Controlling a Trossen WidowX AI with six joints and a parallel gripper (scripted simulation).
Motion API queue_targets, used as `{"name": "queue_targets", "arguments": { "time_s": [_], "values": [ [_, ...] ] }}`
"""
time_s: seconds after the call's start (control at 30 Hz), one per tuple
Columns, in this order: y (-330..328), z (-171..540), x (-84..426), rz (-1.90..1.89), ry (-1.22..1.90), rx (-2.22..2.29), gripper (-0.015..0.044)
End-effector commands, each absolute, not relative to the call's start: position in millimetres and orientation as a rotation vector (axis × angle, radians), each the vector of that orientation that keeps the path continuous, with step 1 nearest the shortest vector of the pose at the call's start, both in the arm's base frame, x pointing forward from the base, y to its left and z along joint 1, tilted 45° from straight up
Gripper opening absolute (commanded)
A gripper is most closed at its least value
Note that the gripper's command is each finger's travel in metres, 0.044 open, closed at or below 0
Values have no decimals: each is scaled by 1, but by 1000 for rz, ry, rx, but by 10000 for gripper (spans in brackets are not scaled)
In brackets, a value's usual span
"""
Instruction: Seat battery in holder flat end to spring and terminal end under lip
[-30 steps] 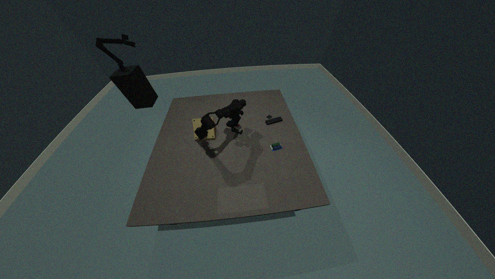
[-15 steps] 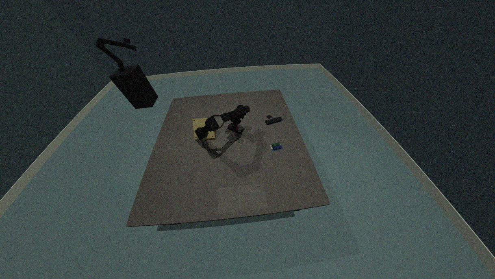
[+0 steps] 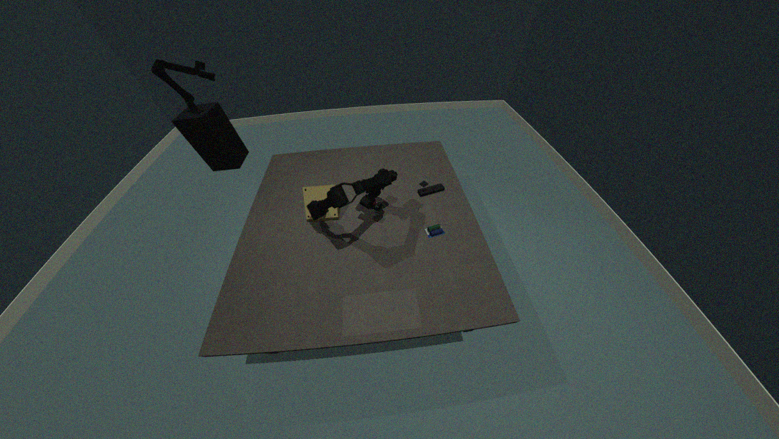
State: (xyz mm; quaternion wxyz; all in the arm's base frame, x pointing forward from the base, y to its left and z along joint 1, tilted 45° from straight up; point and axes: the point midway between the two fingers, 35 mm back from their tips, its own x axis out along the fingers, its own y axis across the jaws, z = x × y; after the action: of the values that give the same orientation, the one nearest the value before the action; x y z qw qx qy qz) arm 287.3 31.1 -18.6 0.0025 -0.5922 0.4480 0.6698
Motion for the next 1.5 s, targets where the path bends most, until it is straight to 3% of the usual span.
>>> {"name": "queue_targets", "arguments": {
  "time_s": [0.0, 1.47],
  "values": [
    [27, -21, 289, 2138, 1396, -1779, 80],
    [9, -18, 312, 2210, 1368, -1616, 80]
  ]
}}
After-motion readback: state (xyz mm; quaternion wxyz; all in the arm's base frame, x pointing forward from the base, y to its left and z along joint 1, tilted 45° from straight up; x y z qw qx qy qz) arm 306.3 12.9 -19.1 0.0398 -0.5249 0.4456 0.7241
